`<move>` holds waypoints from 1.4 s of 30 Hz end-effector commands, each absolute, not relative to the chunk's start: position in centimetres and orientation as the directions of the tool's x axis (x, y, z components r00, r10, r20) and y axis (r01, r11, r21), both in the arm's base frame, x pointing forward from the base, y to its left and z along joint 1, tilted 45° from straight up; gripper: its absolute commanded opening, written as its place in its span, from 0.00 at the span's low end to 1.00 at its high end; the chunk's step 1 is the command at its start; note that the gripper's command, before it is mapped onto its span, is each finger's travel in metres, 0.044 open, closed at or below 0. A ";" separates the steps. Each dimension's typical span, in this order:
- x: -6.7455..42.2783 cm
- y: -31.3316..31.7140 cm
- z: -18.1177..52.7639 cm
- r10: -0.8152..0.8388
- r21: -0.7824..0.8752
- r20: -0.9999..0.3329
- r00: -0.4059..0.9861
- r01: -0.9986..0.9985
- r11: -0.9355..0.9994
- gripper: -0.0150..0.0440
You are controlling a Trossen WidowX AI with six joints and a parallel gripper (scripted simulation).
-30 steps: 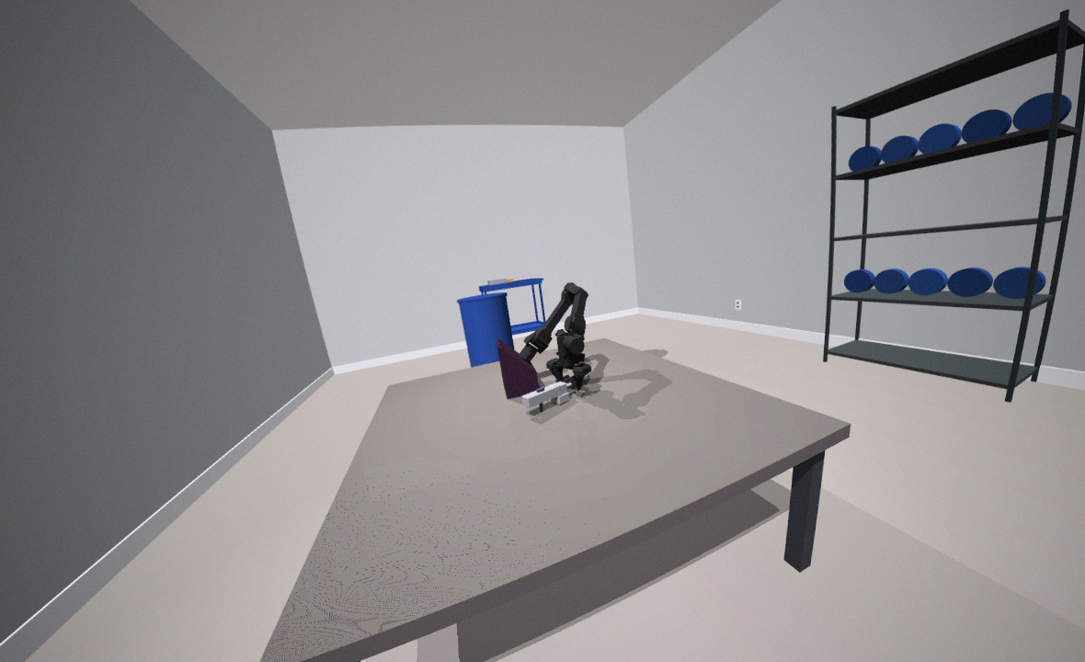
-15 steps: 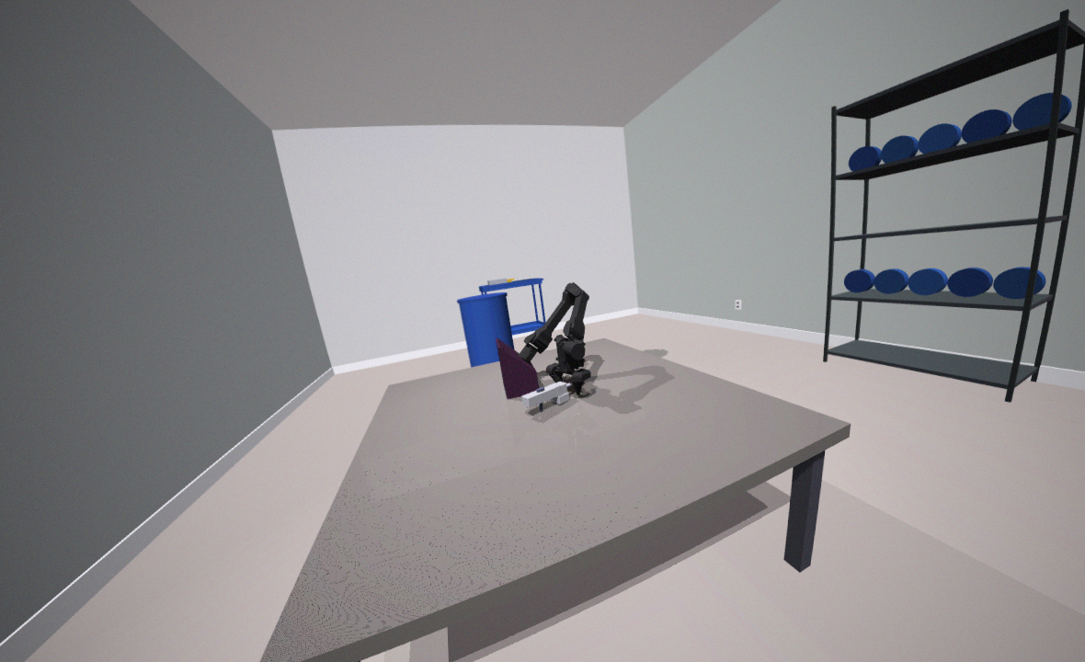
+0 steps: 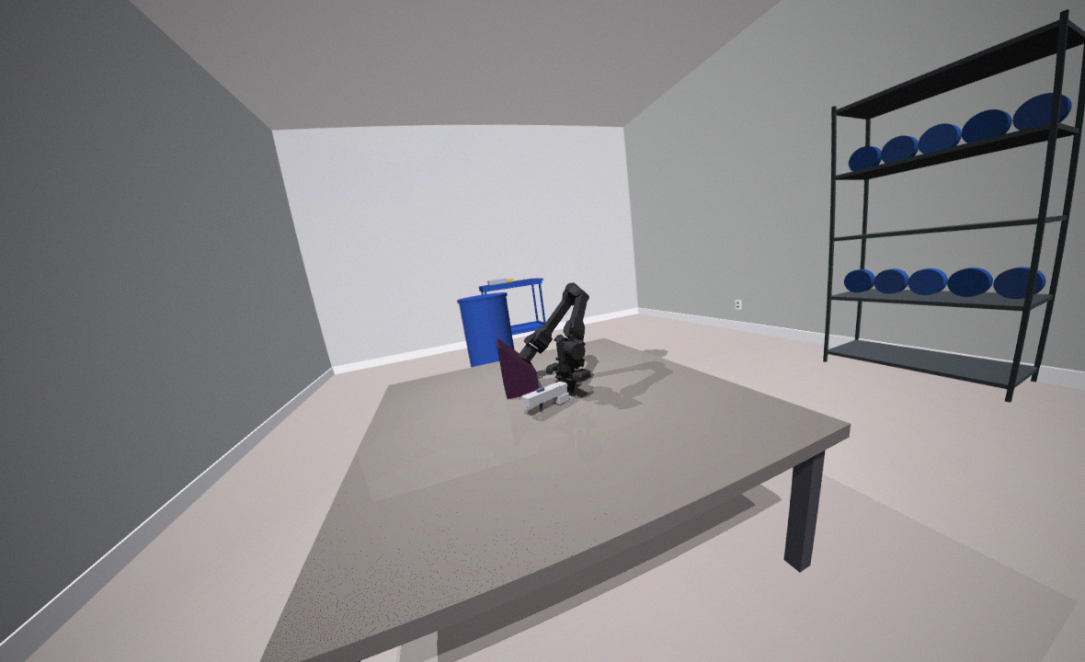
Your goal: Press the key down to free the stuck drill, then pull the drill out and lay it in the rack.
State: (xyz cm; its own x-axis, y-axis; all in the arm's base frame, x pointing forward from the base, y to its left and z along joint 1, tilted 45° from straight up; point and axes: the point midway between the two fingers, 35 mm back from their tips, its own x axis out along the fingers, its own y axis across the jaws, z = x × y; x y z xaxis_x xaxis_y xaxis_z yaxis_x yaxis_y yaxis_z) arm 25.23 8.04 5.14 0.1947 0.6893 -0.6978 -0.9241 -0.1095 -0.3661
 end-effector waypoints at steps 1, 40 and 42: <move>25.2 8.0 5.2 0.689 -0.366 -0.698 0.194 -0.924 -0.110 0.27; 23.9 11.2 7.5 0.692 -0.358 -0.697 0.187 -0.927 -0.111 0.39; 23.9 11.2 7.5 0.692 -0.358 -0.697 0.187 -0.927 -0.111 0.48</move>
